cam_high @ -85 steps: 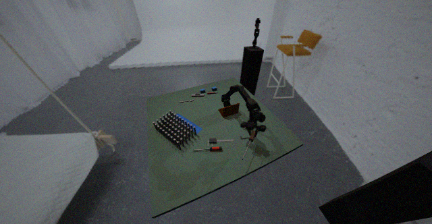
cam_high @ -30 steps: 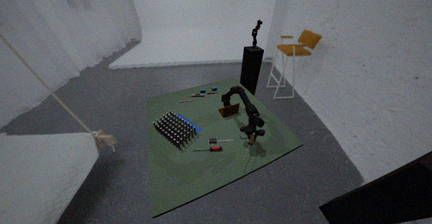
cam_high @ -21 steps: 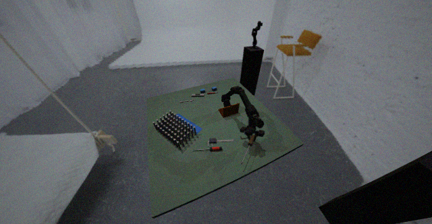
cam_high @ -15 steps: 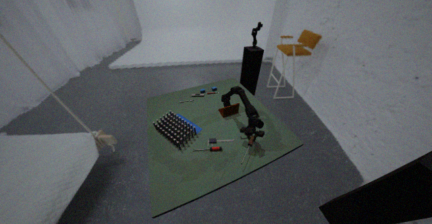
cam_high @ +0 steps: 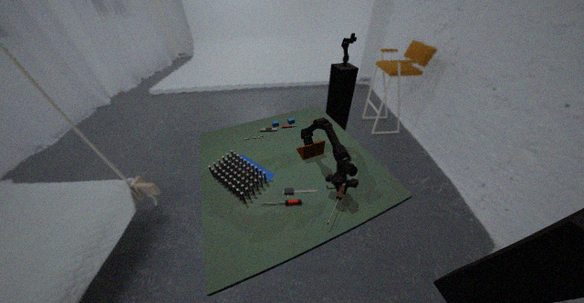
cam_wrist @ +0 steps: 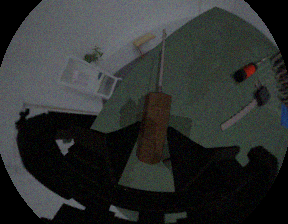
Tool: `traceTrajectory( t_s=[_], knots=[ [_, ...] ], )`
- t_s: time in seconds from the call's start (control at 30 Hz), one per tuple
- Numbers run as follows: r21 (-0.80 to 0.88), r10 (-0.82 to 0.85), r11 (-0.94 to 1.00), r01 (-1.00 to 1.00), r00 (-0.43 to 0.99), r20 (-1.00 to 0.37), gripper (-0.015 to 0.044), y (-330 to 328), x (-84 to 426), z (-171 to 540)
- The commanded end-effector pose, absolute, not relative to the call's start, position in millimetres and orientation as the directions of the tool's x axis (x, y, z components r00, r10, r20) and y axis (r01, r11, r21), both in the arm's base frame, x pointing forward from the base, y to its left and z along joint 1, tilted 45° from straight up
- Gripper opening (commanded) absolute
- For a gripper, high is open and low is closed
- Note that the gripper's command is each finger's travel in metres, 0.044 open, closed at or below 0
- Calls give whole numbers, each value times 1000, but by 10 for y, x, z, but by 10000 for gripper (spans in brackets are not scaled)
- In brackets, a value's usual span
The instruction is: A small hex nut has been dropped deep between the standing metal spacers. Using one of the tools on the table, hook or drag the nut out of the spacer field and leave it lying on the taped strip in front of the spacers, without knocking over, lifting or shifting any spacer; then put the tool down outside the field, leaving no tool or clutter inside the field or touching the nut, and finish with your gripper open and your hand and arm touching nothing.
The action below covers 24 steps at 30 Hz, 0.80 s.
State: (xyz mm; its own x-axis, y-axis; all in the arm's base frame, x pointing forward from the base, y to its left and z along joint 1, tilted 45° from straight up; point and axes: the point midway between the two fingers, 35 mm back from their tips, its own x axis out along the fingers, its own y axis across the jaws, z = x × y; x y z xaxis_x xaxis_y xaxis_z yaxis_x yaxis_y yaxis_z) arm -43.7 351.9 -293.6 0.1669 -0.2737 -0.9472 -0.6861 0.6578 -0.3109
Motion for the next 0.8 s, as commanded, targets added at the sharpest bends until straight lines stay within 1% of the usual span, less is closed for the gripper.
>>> traceTrajectory(
  t_s=[0.0,0.77],
  knots=[
    [-310,-273,662,-682,165,-948,0,3486,-435,-2965],
    [-310,-274,662,-682,165,-948,0,3332,-410,-3095]
  ],
)
